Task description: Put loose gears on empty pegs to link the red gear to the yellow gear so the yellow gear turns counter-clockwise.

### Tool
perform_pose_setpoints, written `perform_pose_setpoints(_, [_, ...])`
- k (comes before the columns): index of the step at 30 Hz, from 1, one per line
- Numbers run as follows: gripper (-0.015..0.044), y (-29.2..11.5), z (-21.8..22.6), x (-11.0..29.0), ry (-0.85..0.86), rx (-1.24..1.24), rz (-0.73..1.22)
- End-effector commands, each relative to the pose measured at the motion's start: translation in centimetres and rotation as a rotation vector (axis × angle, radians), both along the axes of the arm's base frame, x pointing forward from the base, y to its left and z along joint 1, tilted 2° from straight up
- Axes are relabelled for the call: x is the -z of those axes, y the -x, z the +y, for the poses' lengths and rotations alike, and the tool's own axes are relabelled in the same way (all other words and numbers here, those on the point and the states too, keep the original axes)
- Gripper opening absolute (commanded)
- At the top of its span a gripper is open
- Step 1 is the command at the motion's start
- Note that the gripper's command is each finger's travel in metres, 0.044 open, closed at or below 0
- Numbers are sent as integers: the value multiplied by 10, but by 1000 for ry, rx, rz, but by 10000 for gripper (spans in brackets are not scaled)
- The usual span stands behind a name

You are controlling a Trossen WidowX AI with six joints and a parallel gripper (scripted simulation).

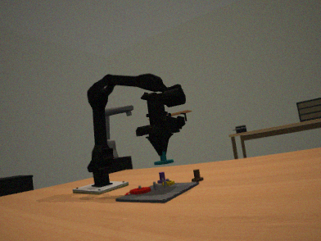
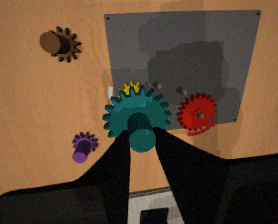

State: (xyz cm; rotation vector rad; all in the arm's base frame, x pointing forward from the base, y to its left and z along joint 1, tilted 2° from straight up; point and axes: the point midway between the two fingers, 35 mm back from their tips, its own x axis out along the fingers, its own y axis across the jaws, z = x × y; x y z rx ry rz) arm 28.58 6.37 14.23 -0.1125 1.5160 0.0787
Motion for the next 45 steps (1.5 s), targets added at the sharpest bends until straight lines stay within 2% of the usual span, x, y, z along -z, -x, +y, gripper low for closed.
perform_pose_setpoints(1, [0,2,-6,2,-4,-5,-5])
perform_pose_setpoints(21, [0,14,-45,23,1,-5,-5])
perform_pose_setpoints(45, [0,15,-45,24,1,-11,-5])
